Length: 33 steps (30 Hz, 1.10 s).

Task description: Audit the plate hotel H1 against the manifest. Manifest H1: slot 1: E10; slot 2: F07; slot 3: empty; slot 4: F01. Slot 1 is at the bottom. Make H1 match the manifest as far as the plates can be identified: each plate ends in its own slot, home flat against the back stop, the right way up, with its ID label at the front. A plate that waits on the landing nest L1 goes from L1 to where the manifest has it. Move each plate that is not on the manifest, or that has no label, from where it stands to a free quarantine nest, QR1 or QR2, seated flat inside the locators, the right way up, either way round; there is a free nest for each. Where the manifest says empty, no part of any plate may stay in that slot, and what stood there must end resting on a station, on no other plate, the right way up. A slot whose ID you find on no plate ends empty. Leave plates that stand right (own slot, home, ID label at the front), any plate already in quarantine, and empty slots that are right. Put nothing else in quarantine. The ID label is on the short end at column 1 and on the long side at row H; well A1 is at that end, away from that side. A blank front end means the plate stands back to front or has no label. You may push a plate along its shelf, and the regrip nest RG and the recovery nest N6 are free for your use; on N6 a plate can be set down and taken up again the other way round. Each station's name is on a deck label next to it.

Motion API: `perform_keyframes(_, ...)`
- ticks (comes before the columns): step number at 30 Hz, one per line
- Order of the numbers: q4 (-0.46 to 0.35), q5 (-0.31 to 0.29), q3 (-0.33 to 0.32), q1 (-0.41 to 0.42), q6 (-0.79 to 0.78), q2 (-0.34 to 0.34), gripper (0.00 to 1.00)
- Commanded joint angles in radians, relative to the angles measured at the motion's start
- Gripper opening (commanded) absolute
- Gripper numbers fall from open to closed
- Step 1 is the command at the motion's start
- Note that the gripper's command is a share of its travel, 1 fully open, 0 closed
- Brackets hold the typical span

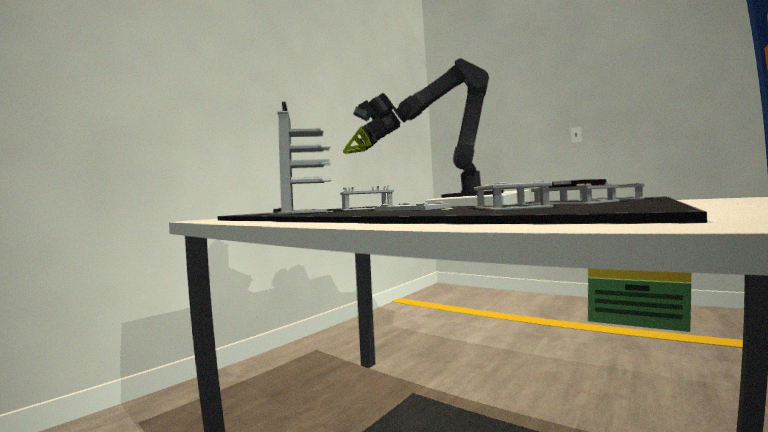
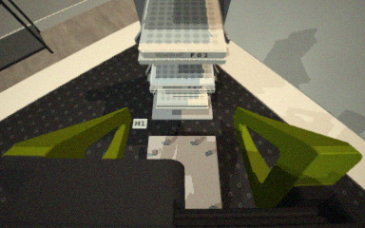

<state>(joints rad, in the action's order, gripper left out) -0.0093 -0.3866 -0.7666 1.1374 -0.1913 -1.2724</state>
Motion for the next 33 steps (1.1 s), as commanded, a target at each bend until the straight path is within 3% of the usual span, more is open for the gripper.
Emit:
perform_keyframes(1, 0.003, 0.001, -0.007, -0.001, 0.001, 0.003, 1.0)
perform_keyframes(33, -0.004, -0.007, 0.007, 0.008, -0.004, 0.023, 1.0)
